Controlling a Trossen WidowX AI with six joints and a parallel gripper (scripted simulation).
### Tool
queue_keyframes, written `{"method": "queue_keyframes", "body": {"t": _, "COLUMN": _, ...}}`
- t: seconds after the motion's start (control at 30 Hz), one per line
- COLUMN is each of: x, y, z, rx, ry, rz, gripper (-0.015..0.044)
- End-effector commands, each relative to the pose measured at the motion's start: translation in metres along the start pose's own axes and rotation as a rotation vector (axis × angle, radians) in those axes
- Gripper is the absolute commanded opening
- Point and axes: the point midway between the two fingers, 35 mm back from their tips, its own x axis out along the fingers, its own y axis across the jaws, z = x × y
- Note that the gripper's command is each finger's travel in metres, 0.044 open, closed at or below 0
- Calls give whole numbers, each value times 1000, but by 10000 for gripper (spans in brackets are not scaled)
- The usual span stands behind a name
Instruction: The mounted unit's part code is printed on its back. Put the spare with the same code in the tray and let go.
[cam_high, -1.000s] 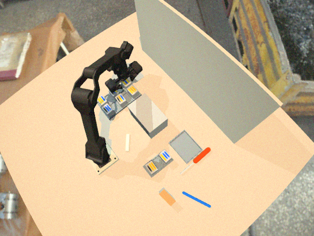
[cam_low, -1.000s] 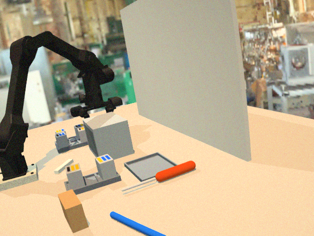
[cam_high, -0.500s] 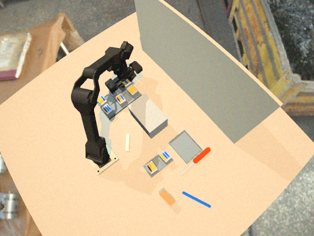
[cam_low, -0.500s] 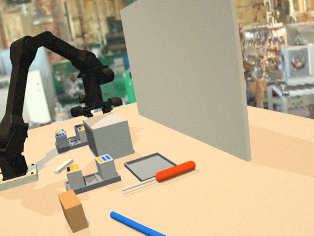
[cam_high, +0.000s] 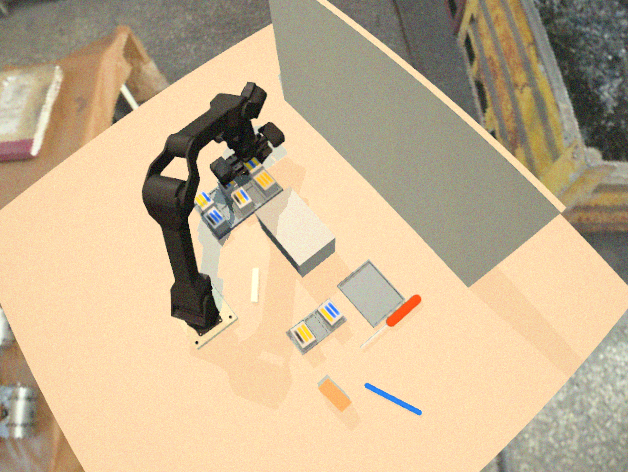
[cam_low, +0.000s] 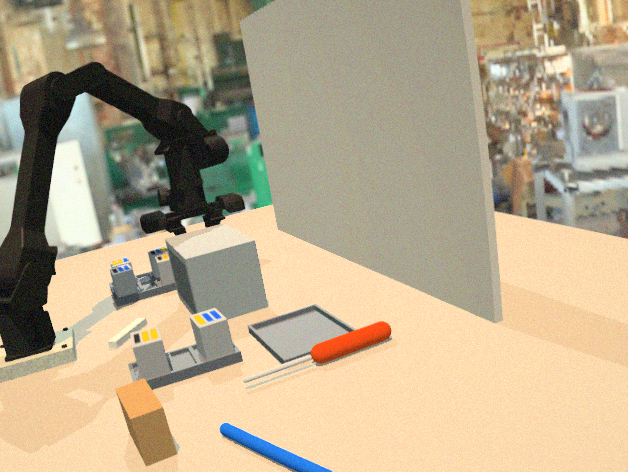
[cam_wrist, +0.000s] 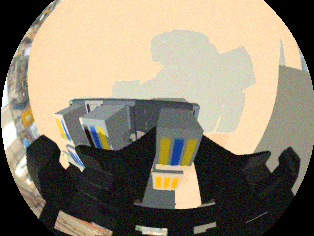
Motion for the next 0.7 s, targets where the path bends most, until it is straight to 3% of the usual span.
{"method": "queue_keyframes", "body": {"t": 0.0, "x": -17, "y": -2, "z": 1, "rx": 1, "ry": -2, "rz": -5, "gripper": 0}}
{"method": "queue_keyframes", "body": {"t": 0.33, "x": -73, "y": -1, "z": 0, "rx": 4, "ry": 1, "rz": -6, "gripper": 0}}
{"method": "queue_keyframes", "body": {"t": 0.67, "x": -84, "y": -1, "z": 2, "rx": 9, "ry": -5, "rz": -10, "gripper": 0}}
